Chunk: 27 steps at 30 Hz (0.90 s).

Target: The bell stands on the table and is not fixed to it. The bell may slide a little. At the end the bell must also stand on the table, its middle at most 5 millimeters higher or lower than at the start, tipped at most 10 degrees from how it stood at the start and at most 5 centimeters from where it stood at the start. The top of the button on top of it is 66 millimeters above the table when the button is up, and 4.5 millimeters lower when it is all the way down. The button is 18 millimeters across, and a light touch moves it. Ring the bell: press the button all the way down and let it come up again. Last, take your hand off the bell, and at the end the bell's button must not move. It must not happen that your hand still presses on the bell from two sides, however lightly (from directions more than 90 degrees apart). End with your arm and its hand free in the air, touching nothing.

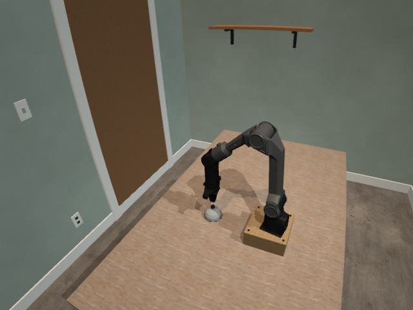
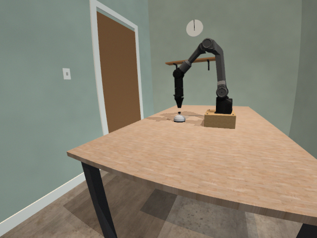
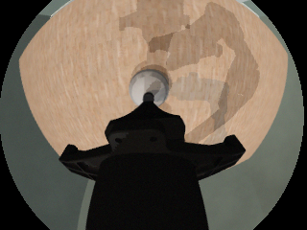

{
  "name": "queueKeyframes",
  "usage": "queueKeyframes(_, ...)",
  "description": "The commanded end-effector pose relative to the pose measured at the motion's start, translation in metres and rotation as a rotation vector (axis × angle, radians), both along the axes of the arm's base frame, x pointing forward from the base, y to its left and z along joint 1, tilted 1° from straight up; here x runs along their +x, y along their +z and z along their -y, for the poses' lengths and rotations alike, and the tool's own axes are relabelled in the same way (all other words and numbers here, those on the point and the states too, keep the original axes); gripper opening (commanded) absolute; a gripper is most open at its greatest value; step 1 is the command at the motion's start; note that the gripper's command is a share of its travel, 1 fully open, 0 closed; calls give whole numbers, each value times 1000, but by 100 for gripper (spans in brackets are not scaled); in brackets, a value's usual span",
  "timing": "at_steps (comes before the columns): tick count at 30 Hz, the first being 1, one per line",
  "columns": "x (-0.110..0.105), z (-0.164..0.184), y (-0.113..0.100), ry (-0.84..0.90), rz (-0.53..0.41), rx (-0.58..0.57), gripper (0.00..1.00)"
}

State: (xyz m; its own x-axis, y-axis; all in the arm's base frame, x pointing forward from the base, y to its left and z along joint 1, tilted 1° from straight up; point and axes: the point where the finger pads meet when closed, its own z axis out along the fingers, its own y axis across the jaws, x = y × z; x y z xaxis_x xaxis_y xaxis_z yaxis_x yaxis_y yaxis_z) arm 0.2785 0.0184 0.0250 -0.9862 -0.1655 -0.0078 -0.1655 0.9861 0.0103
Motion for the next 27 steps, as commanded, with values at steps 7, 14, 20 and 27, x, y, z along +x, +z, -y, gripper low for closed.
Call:
queueKeyframes(7, 0, -1, -13, 0, -2, 1, 0)
queueKeyframes(14, 1, -1, -17, 0, 2, 1, 0)
queueKeyframes(20, 0, -1, -21, 0, 0, 1, 0)
queueKeyframes(27, 0, -1, -21, 0, 1, 1, 0)
